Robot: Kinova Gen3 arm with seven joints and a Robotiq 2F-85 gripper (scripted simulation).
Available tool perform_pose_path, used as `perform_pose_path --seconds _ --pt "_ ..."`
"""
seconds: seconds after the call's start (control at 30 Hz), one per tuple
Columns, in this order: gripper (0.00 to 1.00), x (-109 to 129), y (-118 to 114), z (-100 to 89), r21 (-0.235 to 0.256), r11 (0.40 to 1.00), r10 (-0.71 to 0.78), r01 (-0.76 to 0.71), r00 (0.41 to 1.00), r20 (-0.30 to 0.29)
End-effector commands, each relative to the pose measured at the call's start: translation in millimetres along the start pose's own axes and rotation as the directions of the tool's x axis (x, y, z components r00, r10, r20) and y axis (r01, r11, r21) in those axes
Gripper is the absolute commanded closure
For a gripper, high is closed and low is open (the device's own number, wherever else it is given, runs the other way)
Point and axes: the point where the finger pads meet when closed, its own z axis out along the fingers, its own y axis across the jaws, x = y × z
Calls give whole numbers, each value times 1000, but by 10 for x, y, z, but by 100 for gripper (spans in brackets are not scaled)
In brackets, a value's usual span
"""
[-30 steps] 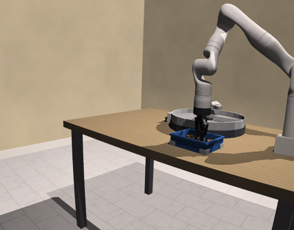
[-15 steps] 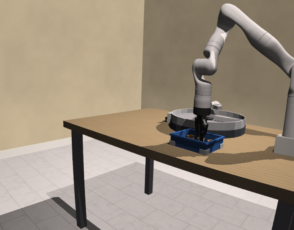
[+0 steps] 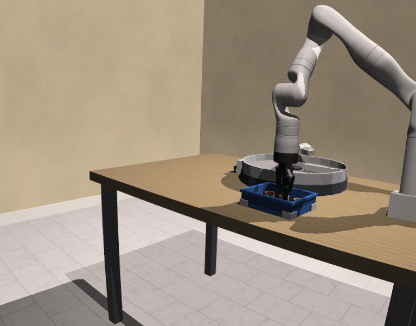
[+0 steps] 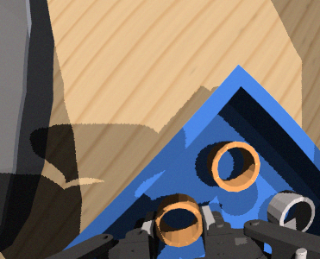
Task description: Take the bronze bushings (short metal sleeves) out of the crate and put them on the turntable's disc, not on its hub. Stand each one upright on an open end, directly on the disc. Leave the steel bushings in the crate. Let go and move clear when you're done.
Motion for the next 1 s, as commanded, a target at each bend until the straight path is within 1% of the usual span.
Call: perform_pose_path --seconds 0.0,0.77,0.97 --pt "100 -2 -1 -1 0 1000 0 0 1000 0" --pt "100 -2 -1 -5 0 1000 0 0 1000 0" --pt "100 -2 -1 -82 0 1000 0 0 1000 0"
